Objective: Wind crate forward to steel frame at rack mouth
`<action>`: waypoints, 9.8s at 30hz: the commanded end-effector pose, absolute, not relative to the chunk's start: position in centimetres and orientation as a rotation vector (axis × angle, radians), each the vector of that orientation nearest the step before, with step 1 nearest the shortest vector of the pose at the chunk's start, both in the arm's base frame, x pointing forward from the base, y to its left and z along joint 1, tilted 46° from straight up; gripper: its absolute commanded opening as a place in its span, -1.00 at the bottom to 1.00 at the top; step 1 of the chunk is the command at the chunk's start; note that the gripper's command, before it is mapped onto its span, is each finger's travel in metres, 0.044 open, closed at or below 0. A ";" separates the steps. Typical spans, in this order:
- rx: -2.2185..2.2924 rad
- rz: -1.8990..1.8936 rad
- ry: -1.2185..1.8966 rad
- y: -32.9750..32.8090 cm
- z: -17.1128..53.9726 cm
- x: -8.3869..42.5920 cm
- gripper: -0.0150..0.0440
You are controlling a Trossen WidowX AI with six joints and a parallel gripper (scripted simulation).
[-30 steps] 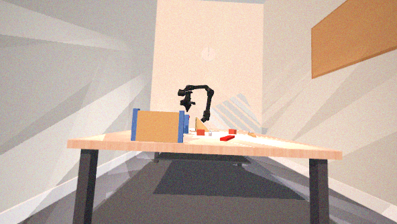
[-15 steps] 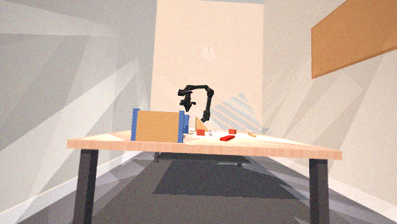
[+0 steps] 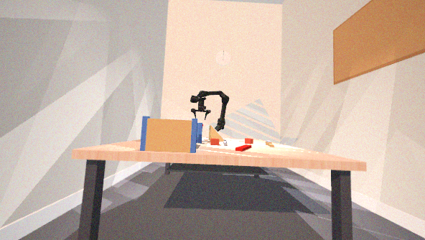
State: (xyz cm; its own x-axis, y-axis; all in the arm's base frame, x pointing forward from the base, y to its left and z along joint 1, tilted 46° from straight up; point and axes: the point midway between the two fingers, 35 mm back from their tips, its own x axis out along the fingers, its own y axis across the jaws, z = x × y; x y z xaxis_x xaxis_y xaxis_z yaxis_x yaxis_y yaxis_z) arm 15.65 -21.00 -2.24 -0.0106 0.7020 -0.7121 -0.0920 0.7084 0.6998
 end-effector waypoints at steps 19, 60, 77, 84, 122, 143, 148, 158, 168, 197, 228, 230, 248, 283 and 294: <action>0.280 0.899 1.315 -20.4 -2.9 15.6 1.00; 0.280 0.900 1.314 -15.6 -7.6 15.5 1.00; 0.274 0.904 1.313 -15.4 -7.9 15.5 0.02; 0.274 0.904 1.313 -15.4 -7.9 15.5 -0.47; 0.280 0.899 1.315 -15.6 -8.6 13.0 -0.49; 0.280 0.898 1.318 -16.9 -9.7 10.2 -0.49; 0.279 0.898 1.318 -17.2 -10.1 9.7 -0.49; 0.279 0.897 1.320 -18.1 -10.9 8.7 -0.49; 0.278 0.896 1.321 -19.0 -11.8 7.9 -0.49; 0.276 0.894 1.323 -22.2 -14.7 6.8 -0.49; 0.272 0.891 1.323 -26.2 -18.5 8.3 -0.49; 0.272 0.891 1.323 -26.4 -18.7 8.5 -0.49; 0.270 0.890 1.322 -27.9 -20.1 10.3 -0.49; 0.972 0.264 1.652 -28.8 -20.8 11.7 -0.49; 1.220 -0.006 1.719 -28.8 -20.8 11.7 -0.49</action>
